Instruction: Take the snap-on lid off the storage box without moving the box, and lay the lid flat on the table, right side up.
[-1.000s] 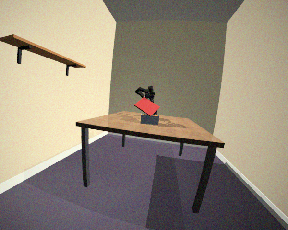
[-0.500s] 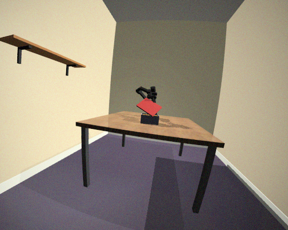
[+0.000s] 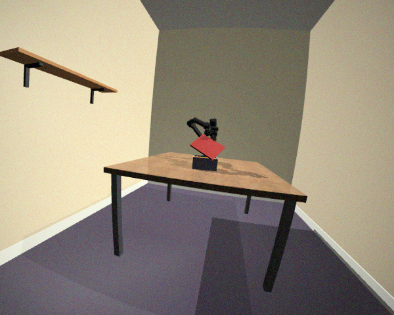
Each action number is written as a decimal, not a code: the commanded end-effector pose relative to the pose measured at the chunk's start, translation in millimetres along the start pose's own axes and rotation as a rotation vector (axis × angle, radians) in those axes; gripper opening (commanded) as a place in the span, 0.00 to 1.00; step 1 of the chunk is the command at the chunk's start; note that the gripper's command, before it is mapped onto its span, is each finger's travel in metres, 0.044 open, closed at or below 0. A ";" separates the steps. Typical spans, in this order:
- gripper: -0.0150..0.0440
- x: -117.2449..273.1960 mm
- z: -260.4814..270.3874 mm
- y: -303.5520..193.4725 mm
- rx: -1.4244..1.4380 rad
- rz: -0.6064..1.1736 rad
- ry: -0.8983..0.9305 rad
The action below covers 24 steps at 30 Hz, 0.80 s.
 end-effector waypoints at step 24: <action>0.25 0.0 -2.6 -56.7 -0.004 0.005 0.002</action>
Point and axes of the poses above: the point midway between the two fingers, 35 mm back from their tips, its own x axis back along the fingers, its own z axis across the jaws, y = z × x, the point moved 7 cm from there along x, back along the fingers, and after that the axes turned 4 degrees about -x, right-handed, at the moved point
